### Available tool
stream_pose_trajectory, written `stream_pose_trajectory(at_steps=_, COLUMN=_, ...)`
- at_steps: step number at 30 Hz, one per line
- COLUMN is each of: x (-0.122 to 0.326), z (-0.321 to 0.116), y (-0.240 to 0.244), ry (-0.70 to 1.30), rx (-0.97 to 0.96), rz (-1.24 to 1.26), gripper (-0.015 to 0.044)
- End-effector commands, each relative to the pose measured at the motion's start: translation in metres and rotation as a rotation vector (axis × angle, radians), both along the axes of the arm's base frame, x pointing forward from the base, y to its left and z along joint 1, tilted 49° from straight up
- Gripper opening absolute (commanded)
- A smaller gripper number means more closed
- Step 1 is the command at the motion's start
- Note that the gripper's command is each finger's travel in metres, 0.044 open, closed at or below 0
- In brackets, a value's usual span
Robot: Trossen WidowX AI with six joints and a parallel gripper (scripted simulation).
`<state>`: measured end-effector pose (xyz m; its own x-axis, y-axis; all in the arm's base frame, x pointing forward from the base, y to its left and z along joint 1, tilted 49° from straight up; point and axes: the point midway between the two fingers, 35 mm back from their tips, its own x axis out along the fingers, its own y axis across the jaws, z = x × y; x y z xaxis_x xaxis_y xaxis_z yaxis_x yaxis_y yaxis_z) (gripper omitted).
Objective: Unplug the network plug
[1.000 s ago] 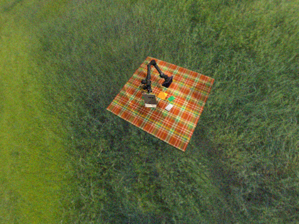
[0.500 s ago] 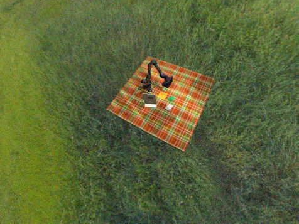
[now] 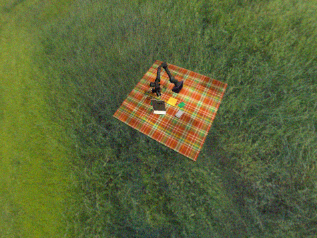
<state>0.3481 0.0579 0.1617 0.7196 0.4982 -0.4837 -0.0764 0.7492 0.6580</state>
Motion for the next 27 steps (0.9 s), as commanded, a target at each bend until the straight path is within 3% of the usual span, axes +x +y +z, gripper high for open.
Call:
stream_pose_trajectory(at_steps=1, x=-0.007, z=0.015, y=0.012, ry=-0.005, rx=0.002, rz=0.002, gripper=0.0000)
stream_pose_trajectory(at_steps=11, x=-0.015, z=0.024, y=0.022, ry=0.008, rx=0.004, rz=-0.008, gripper=0.0000)
stream_pose_trajectory(at_steps=27, x=-0.027, z=-0.069, y=0.032, ry=0.309, rx=-0.040, rz=-0.300, gripper=0.0000)
